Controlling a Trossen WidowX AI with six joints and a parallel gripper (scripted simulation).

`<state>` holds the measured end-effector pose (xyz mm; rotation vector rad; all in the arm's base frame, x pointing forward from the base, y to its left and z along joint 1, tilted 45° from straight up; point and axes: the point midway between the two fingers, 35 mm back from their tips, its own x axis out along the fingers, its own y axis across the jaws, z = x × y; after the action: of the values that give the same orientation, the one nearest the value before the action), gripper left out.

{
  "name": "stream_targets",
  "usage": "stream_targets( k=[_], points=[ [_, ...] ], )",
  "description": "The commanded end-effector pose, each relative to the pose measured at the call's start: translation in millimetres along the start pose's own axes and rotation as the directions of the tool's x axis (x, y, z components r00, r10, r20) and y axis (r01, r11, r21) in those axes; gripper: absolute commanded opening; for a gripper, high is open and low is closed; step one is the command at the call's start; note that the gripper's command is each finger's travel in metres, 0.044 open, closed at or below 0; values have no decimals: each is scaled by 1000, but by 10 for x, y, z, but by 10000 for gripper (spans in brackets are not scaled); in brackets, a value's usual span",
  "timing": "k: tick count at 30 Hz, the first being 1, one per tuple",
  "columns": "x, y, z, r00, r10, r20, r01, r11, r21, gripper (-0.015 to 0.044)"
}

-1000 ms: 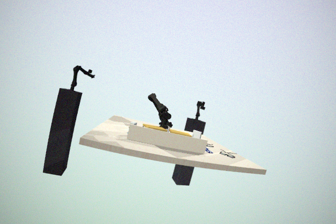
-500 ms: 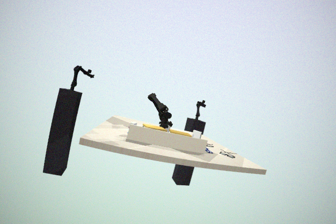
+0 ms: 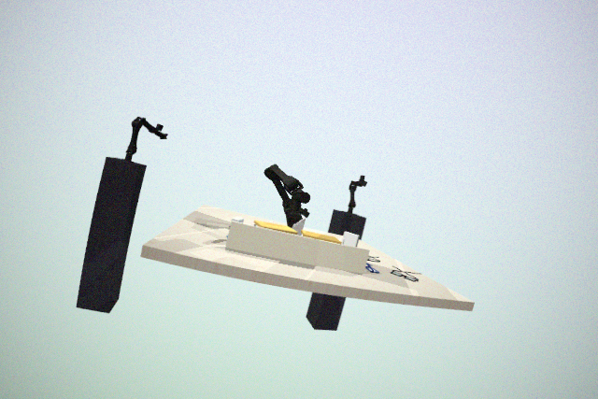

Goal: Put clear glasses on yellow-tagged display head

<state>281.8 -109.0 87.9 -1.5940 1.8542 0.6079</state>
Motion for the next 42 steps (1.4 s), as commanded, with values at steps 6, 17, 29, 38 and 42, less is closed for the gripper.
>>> stream_targets(
  k=[6, 17, 29, 38, 42],
  points=[
    [4, 2, 4, 1000, -1, 0, 1, 1000, -3, 200],
    [-34, 86, -5, 1000, 8, 2, -8, 1000, 20, 140],
    [104, 75, -1, 1000, 7, 3, -8, 1000, 20, 140],
    [253, 72, -1, 1000, 7, 3, -7, 1000, 20, 140],
    [318, 74, -2, 1000, 7, 3, -7, 1000, 20, 140]
  ],
)
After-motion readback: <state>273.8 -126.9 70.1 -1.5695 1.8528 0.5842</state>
